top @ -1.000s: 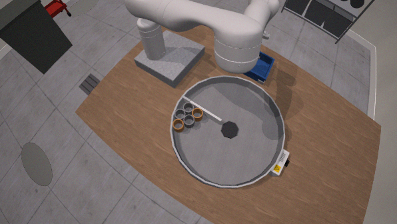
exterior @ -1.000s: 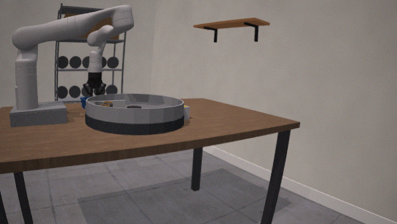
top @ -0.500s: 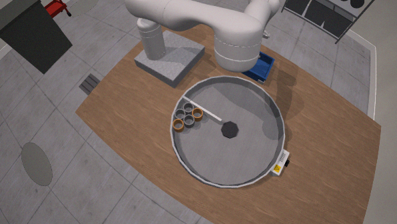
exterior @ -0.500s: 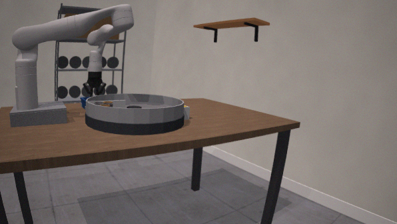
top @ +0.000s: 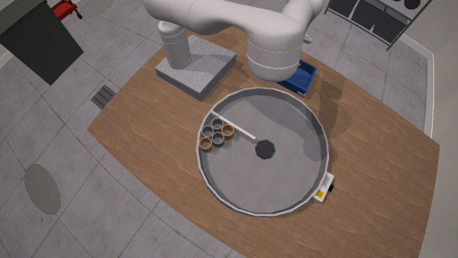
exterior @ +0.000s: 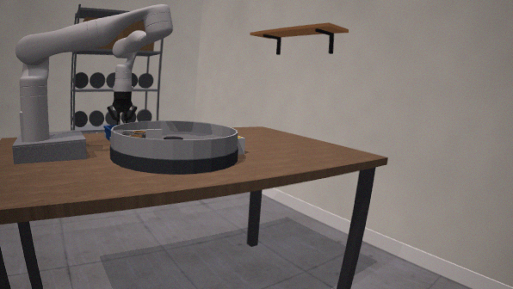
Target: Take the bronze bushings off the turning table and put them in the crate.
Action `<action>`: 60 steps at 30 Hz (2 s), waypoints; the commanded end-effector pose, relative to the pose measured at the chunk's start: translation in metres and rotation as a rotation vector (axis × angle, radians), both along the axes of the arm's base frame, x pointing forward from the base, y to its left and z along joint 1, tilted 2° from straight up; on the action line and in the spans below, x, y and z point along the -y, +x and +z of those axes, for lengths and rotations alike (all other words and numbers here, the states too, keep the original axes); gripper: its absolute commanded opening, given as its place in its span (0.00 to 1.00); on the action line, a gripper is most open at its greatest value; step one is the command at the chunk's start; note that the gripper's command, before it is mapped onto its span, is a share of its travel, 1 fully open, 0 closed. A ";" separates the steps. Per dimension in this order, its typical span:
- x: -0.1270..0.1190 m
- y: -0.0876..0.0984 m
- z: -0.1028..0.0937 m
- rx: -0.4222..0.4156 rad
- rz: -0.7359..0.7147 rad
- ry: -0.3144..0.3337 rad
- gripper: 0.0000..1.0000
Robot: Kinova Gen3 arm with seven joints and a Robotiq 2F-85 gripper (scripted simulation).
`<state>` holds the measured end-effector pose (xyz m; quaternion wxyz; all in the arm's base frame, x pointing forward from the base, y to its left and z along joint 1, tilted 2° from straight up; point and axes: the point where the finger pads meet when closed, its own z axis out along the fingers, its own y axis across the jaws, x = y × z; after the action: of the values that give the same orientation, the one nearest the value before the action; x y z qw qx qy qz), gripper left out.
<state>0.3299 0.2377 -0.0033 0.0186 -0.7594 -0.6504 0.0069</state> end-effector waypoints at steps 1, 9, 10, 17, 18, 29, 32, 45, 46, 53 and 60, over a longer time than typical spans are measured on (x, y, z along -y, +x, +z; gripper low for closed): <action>0.000 0.001 0.003 0.001 -0.001 0.000 0.19; 0.000 0.001 0.004 0.003 -0.001 0.000 0.19; 0.000 0.001 0.006 0.003 -0.002 0.000 0.19; -0.001 0.001 0.007 0.003 -0.002 0.000 0.19; -0.001 0.001 0.007 0.003 -0.002 0.000 0.19; 0.001 0.003 0.063 0.002 -0.003 0.000 0.19; 0.001 0.003 0.063 0.002 -0.003 0.000 0.19; 0.001 0.004 0.118 0.000 -0.010 0.003 0.19; 0.001 0.004 0.118 0.000 -0.010 0.003 0.19; 0.001 0.004 0.118 0.000 -0.010 0.003 0.19; -0.001 0.003 0.115 0.000 -0.017 0.004 0.19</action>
<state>0.3328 0.2381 0.1115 0.0204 -0.7648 -0.6440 0.0060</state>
